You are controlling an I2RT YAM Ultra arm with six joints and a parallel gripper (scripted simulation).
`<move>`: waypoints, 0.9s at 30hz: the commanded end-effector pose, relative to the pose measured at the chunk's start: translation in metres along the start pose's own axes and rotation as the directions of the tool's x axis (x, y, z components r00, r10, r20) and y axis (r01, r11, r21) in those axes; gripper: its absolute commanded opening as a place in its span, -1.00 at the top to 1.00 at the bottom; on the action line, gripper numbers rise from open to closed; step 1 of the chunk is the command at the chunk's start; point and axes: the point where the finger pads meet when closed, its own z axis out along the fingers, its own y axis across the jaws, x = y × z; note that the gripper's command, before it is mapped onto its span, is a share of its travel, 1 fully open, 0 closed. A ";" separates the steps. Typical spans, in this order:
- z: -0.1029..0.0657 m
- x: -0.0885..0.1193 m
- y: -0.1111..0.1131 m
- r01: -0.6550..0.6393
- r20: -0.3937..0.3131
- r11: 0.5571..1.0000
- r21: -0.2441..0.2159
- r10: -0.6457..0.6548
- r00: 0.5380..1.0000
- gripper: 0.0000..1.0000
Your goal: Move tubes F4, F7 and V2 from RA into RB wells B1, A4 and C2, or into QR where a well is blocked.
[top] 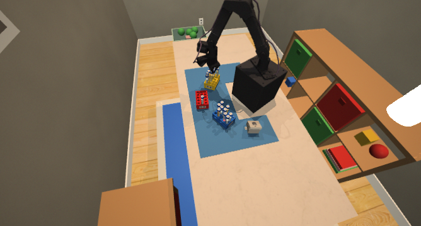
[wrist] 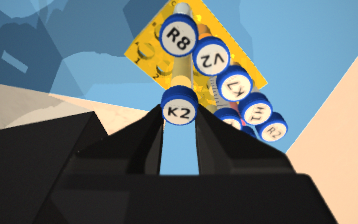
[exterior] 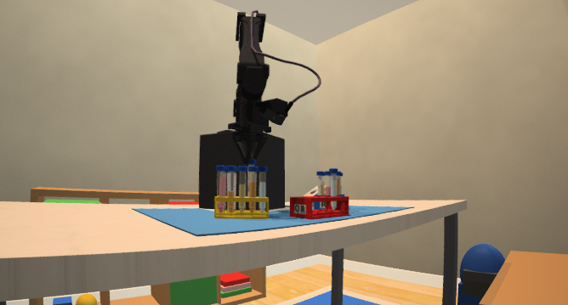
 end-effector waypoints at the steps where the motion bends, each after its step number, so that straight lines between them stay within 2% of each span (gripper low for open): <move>1: 0.001 -0.008 -0.016 -0.009 0.023 0.999 0.034 0.008 1.000 1.00; 27: 0.012 -0.008 -0.019 -0.009 0.021 0.999 0.035 0.008 1.000 1.00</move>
